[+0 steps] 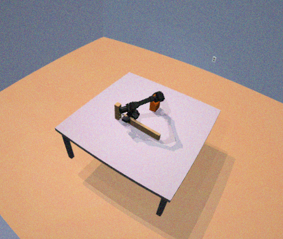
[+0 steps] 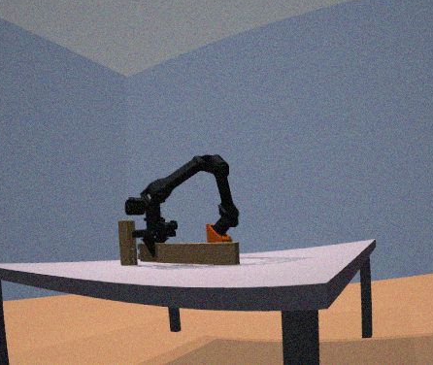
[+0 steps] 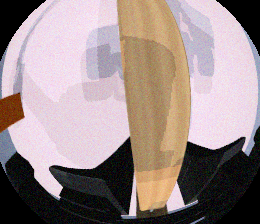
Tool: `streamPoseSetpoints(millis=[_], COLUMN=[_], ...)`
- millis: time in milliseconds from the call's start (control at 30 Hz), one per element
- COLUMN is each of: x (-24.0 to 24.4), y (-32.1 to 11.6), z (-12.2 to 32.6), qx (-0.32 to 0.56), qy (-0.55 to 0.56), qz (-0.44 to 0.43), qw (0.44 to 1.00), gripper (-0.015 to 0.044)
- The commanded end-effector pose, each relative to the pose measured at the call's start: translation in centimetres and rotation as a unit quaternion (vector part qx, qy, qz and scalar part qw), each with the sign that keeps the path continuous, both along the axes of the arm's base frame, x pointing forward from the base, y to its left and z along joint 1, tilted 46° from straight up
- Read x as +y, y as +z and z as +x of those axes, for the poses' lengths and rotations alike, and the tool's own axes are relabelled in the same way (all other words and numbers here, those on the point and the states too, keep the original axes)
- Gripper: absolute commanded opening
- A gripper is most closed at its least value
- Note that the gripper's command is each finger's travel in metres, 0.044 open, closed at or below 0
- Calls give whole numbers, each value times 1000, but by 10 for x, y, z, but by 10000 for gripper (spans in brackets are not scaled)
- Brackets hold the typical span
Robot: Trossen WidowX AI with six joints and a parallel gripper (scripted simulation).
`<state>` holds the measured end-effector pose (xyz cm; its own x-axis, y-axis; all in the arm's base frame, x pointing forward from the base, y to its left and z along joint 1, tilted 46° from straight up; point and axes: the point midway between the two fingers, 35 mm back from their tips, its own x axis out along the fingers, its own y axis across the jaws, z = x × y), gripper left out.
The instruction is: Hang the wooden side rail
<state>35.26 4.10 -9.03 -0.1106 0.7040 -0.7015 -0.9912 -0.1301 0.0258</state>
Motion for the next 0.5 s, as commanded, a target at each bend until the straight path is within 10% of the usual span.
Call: streamPoseSetpoints(millis=[0, 467], x=[-5, -6], y=[3, 4], z=[2, 3], qx=[-6, -6], qy=[-2, -2], qz=[-1, -1], qw=[1000, 1000], gripper=[0, 0])
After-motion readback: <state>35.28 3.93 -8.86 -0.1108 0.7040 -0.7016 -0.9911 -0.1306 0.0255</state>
